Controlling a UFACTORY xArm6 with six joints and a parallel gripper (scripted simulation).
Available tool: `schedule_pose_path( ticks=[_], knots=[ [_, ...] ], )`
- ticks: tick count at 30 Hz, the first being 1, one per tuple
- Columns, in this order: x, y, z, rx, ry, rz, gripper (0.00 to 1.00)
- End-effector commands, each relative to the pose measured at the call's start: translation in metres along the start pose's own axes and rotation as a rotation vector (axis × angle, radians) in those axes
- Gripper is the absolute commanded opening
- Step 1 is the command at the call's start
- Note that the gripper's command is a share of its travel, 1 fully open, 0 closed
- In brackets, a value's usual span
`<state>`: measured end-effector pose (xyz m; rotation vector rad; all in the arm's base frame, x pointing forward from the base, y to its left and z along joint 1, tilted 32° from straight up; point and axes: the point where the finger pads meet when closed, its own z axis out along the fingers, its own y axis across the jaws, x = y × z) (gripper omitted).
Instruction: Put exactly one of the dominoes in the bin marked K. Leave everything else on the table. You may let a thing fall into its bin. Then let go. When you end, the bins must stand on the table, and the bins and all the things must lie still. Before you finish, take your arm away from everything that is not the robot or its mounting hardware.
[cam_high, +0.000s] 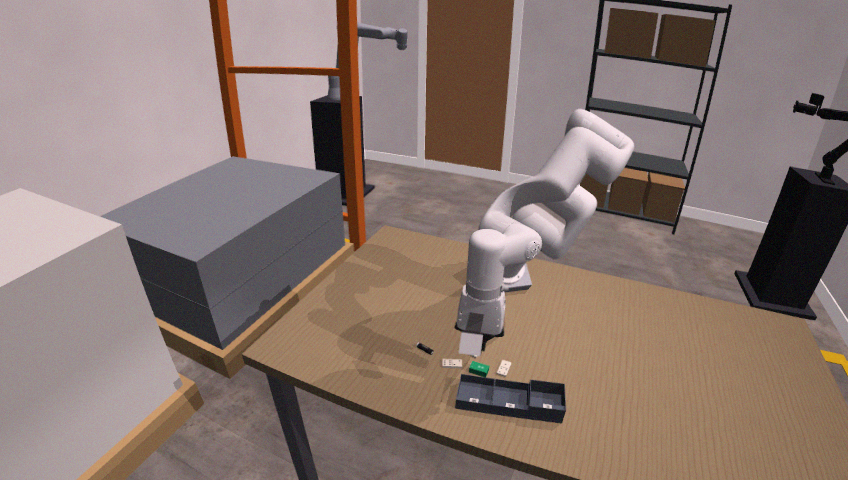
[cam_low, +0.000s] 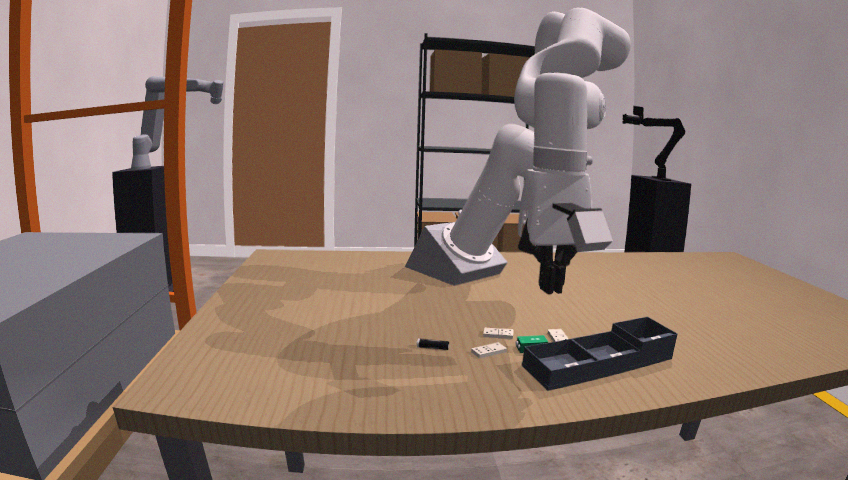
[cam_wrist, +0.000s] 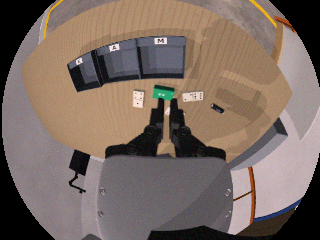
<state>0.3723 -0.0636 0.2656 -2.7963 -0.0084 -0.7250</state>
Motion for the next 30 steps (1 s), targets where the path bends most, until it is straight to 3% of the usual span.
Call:
schedule_pose_path(
  ticks=[1,4,19,30],
  knots=[
    [0.032,-0.004,0.028,-0.008,0.001,0.002,0.07],
    [0.044,-0.007,0.040,-0.008,0.001,0.002,0.07],
    [0.044,-0.007,0.051,-0.008,0.001,0.002,0.07],
    [0.044,-0.007,0.080,-0.008,0.001,0.002,0.07]
  ],
)
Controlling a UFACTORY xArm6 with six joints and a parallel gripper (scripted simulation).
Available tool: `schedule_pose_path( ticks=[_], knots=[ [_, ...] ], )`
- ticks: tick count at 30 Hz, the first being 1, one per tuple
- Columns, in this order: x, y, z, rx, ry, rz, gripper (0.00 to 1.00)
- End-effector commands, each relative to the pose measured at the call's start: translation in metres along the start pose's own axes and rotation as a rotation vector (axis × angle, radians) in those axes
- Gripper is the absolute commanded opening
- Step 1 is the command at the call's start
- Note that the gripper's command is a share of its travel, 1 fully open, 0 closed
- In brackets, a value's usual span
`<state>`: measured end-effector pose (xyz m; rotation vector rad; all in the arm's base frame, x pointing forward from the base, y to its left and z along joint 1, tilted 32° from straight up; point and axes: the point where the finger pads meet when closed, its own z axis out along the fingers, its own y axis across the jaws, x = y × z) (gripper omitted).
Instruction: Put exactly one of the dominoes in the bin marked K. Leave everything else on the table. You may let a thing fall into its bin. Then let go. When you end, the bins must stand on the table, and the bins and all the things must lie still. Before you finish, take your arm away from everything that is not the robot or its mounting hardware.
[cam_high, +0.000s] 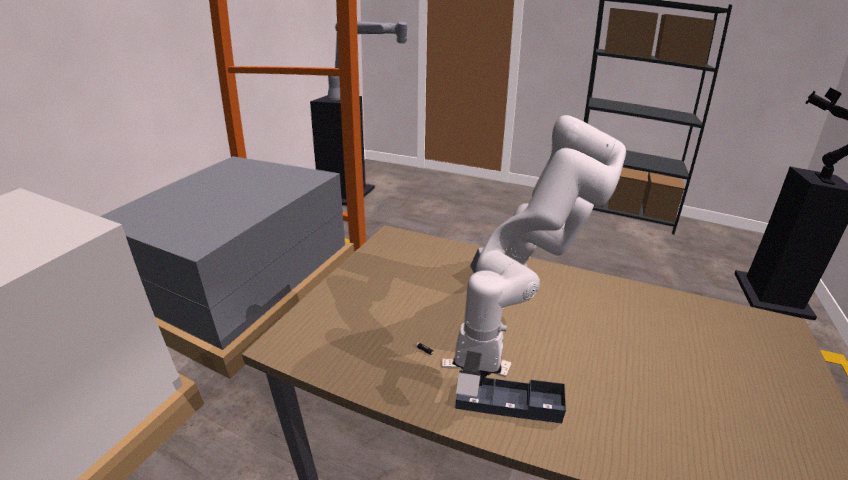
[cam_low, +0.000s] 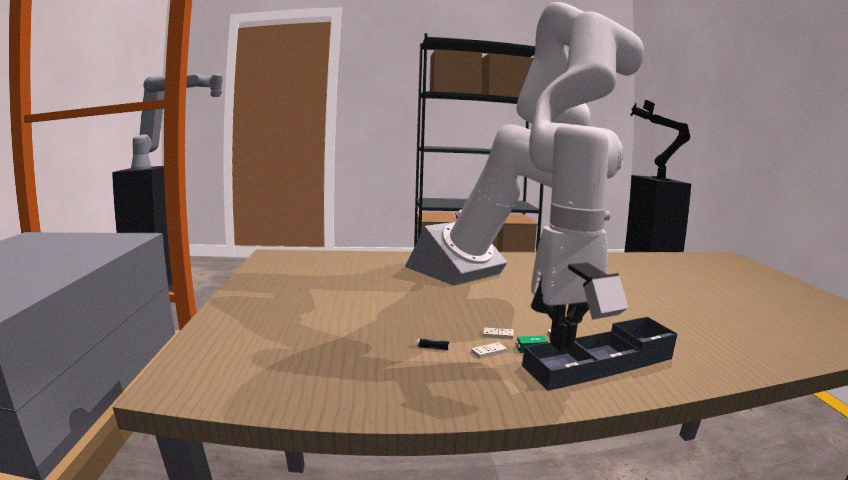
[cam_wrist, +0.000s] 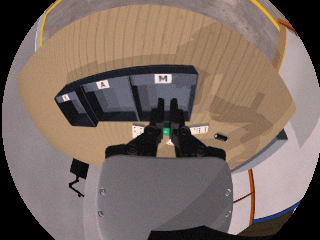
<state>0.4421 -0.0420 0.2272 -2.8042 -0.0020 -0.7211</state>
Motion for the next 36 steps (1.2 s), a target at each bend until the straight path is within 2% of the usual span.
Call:
schedule_pose_path(
  ticks=[1,10,36],
  knots=[
    [0.002,0.000,0.012,0.000,0.004,-0.001,0.07],
    [0.002,0.000,0.029,0.000,0.004,-0.001,0.07],
    [0.002,0.000,0.029,0.000,0.004,-0.001,0.07]
  ],
)
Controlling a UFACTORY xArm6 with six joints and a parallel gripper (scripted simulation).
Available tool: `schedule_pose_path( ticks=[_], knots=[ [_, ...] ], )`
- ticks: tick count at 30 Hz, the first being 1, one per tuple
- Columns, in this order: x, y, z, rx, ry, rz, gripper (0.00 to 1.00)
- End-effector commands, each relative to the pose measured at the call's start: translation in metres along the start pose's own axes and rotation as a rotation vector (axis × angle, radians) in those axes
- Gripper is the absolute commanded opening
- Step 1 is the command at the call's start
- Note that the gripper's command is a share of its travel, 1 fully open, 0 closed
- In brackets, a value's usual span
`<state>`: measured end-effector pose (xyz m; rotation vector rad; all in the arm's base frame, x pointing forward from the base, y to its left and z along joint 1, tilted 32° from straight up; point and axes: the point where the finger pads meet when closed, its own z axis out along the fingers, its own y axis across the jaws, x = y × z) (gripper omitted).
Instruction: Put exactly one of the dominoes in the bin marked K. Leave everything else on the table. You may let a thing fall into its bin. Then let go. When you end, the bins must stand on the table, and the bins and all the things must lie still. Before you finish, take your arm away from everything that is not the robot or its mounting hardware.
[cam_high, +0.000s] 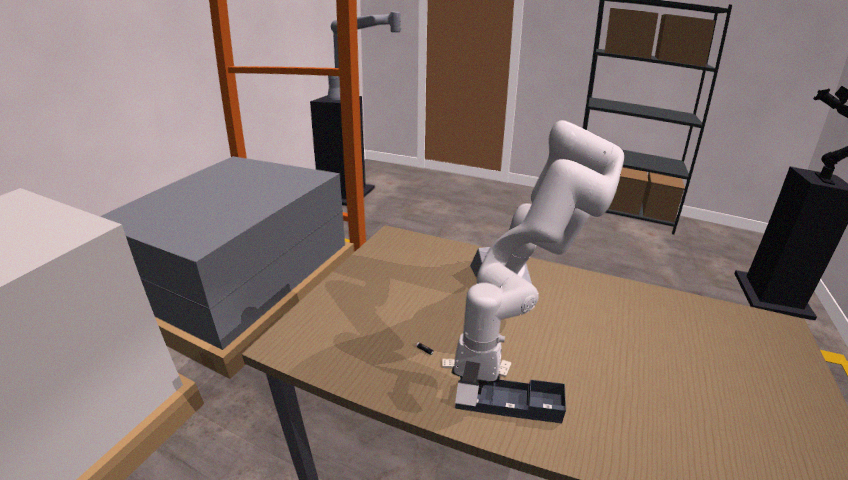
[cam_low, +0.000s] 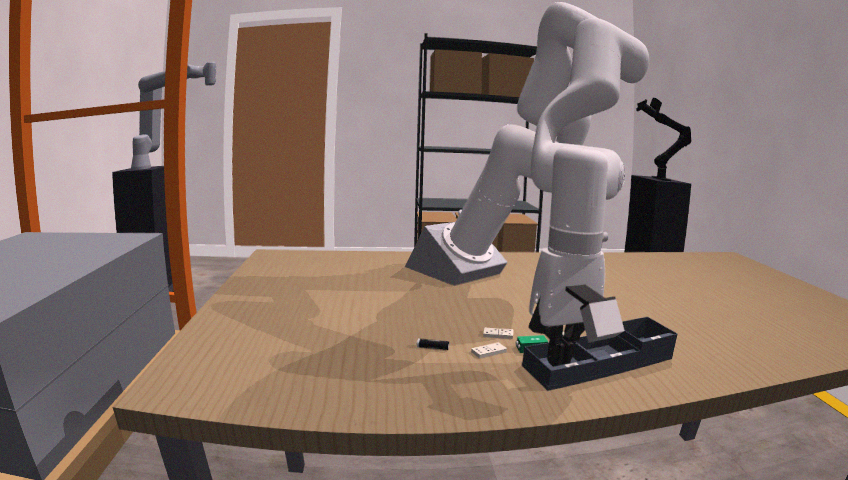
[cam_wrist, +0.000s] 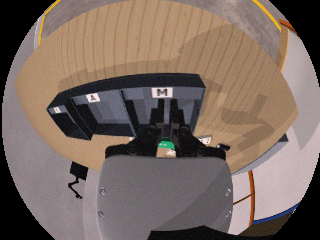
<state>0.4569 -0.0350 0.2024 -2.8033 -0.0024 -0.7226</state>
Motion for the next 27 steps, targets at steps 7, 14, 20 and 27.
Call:
schedule_pose_path(
  ticks=[7,14,20,27],
  knots=[
    [0.0014,0.0000,-0.0010,-0.001,0.003,-0.001,0.07],
    [0.0014,0.0000,-0.0010,-0.001,0.003,-0.001,0.07],
    [0.0014,0.0000,-0.0010,-0.001,0.003,-0.001,0.07],
    [0.0013,0.0001,-0.0063,-0.001,0.003,-0.001,0.07]
  ],
)
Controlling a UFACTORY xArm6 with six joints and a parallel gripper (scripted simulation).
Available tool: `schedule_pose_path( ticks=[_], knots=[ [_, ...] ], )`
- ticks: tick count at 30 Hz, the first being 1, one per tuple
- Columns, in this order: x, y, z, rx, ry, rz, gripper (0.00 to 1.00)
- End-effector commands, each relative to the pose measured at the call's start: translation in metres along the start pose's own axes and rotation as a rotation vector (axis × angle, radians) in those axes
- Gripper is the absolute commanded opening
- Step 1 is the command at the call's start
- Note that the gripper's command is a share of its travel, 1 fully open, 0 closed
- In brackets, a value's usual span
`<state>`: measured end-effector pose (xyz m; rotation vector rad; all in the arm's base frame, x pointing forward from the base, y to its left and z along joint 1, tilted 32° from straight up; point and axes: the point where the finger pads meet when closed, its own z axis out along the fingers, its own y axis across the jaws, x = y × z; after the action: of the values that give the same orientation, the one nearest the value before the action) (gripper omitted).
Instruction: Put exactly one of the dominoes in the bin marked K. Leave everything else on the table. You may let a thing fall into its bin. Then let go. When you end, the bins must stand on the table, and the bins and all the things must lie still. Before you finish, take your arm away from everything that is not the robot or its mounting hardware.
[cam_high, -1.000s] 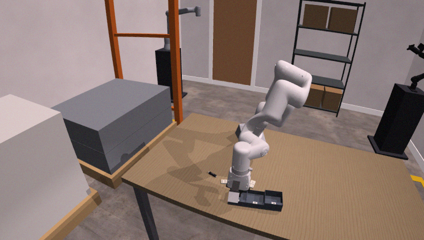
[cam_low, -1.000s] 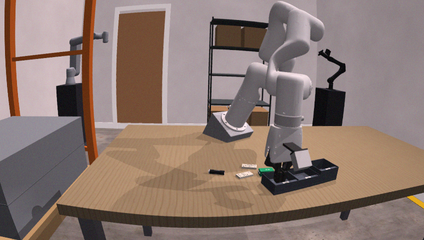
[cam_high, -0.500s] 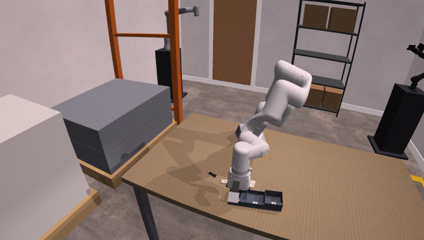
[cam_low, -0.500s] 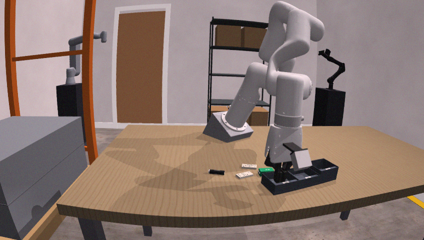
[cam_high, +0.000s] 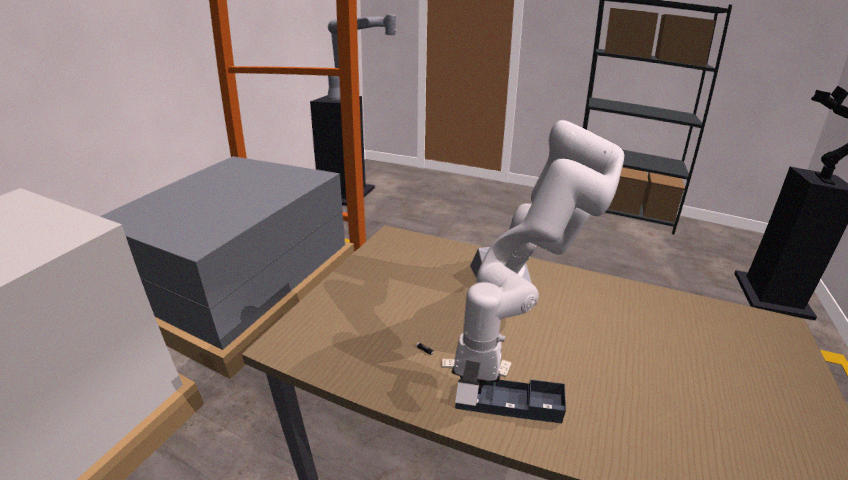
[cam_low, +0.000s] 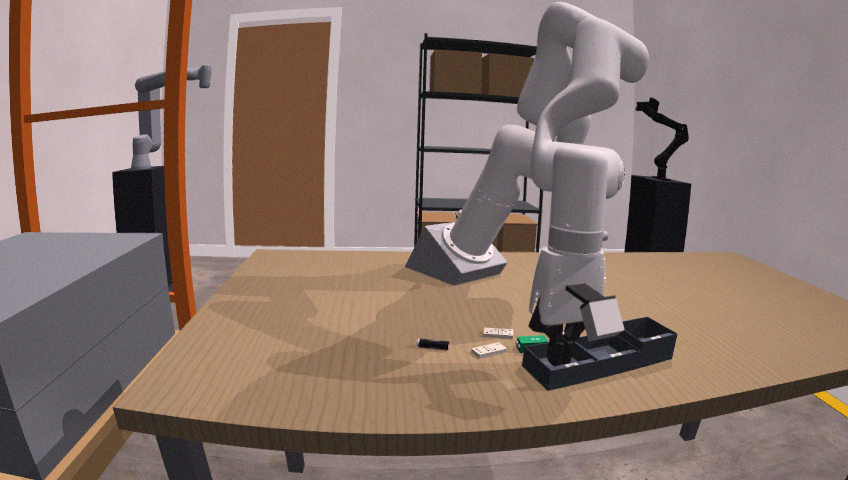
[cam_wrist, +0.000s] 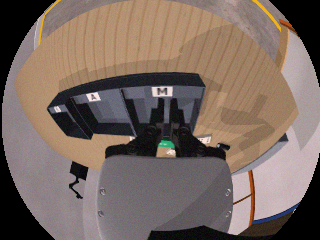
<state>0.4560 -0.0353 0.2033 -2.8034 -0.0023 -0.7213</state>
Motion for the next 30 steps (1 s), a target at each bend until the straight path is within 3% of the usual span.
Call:
schedule_pose_path(
  ticks=[1,20,30],
  knots=[
    [0.002,0.000,-0.006,-0.001,0.004,-0.001,0.07],
    [0.002,0.000,-0.029,-0.001,0.004,-0.001,0.07],
    [0.002,0.000,-0.059,-0.001,0.004,-0.001,0.07]
  ],
)
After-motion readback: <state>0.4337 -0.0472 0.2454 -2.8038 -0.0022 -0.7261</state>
